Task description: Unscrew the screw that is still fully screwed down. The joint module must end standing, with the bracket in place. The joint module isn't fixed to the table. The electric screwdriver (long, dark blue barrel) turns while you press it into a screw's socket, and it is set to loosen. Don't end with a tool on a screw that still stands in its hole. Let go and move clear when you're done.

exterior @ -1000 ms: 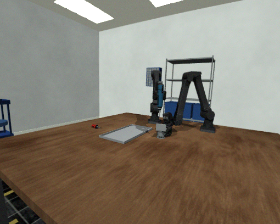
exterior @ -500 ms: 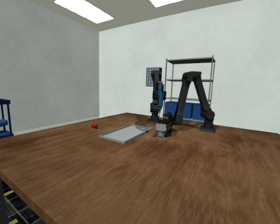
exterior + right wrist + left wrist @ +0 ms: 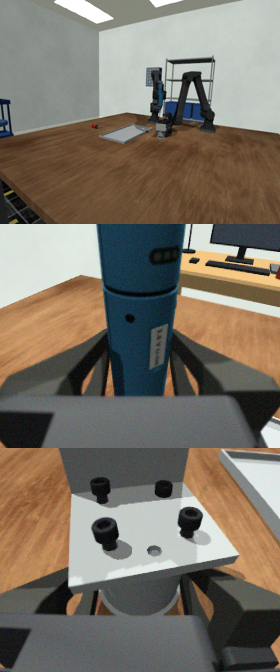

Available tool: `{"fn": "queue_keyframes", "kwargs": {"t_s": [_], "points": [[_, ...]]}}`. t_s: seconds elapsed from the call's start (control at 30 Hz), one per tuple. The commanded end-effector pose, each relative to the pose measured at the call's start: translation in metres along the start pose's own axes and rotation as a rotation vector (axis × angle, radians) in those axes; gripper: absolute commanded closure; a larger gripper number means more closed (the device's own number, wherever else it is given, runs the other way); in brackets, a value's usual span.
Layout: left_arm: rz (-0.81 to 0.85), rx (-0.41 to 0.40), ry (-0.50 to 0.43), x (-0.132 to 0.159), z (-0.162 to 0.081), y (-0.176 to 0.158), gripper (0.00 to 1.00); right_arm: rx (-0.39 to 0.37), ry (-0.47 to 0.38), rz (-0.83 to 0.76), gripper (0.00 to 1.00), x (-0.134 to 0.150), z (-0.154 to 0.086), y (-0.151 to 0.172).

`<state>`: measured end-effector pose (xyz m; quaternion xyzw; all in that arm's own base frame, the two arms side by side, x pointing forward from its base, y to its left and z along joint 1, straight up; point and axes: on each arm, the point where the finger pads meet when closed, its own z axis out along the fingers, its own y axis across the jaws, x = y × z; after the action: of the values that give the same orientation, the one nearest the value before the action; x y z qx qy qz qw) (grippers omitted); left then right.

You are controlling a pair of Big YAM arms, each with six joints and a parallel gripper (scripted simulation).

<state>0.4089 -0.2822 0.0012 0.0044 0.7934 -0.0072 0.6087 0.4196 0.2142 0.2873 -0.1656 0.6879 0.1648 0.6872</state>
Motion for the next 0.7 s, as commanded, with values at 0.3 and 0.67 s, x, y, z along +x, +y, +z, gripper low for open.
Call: {"fn": "queue_keyframes", "kwargs": {"t_s": [0.3, 0.67], "points": [[-0.012, 0.007, -0.018, -0.008, 0.002, -0.006, 0.41, 0.010, -0.153, 0.000, 0.58, -0.059, 0.025, -0.004], [-0.012, 0.007, -0.018, -0.008, 0.002, -0.006, 0.41, 0.009, -0.154, -0.005, 0.58, -0.054, 0.025, -0.003]]}}
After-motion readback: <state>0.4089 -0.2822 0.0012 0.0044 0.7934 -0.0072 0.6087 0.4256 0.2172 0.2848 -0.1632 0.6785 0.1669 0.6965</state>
